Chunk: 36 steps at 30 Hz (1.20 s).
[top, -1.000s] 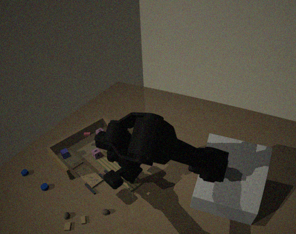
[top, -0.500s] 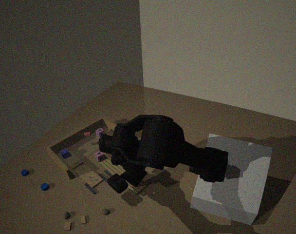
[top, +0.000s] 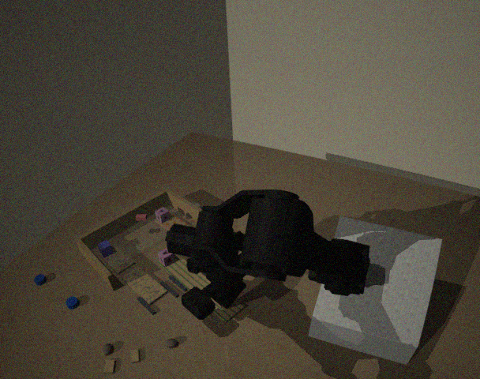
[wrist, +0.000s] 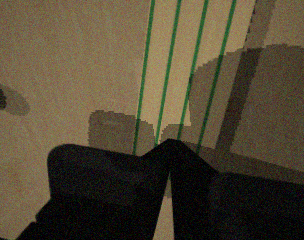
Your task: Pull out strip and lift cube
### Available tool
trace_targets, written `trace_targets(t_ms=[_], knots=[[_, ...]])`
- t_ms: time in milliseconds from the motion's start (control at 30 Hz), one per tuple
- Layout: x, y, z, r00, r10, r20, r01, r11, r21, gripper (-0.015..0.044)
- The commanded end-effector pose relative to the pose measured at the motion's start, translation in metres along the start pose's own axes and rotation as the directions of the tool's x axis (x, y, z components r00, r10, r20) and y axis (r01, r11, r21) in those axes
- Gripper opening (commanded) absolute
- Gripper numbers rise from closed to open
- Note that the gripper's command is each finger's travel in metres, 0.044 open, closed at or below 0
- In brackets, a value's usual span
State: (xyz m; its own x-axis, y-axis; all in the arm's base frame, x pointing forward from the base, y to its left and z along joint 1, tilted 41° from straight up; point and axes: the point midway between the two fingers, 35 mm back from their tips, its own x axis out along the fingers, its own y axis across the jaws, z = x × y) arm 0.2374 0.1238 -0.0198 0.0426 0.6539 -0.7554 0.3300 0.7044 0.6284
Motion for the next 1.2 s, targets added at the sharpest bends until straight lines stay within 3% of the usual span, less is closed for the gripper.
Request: trace_targets(t_ms=[0, 1167], knots=[[0.004, -0.002, -0.015, 1.000, -0.008, -0.024, 0.009, 1.000, 0.003, 0.0000], [0.003, -0.003, -0.033, 1.000, -0.008, -0.025, 0.008, 1.000, 0.004, 0.0000]])
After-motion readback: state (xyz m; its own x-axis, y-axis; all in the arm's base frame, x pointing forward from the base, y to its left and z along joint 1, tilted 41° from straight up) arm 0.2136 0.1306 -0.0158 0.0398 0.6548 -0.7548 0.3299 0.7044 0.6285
